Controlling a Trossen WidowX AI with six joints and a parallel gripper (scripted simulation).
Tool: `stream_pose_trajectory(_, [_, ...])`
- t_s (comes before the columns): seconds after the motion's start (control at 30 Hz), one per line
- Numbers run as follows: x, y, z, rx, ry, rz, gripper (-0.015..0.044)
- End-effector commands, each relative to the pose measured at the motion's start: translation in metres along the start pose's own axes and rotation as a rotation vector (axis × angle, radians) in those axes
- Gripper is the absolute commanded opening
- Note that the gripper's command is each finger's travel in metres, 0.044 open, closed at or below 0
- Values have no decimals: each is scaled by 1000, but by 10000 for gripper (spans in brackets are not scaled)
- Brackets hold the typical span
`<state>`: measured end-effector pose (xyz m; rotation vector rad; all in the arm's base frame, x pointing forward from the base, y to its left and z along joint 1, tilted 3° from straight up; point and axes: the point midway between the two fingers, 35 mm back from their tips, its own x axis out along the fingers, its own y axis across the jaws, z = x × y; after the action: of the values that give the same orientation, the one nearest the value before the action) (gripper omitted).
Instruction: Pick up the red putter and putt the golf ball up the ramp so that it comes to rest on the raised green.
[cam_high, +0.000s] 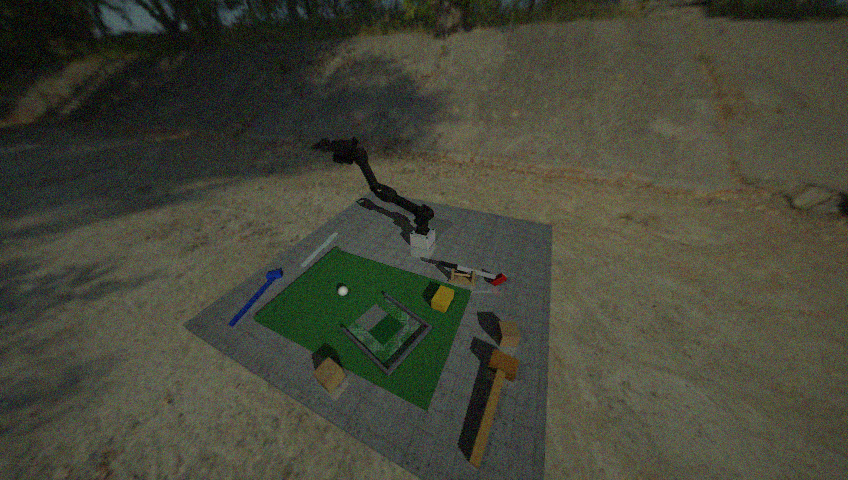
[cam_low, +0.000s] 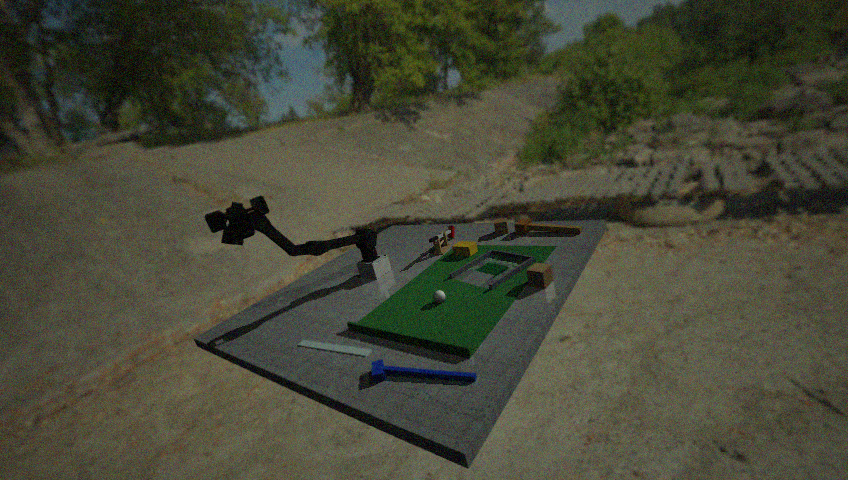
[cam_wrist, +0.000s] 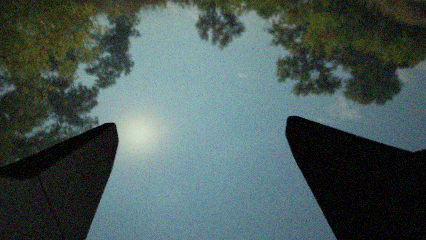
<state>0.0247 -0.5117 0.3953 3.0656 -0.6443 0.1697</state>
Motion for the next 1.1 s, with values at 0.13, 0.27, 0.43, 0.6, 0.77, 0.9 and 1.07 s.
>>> stream_pose_trajectory(0.13, [-7,-14,-33,-144,40,33,440])
stream_pose_trajectory(0.27, [-17,-41,-82,-366,102,83,440])
stream_pose_trajectory(0.43, [-33,-75,-131,-611,168,144,440])
stream_pose_trajectory(0.6, [-52,-127,-185,-920,250,219,440])
stream_pose_trajectory(0.77, [-61,-179,-222,-1199,351,280,440])
stream_pose_trajectory(0.9, [-65,-200,-234,-1299,388,302,440])
stream_pose_trajectory(1.07, [-80,-267,-263,-1578,475,359,440])
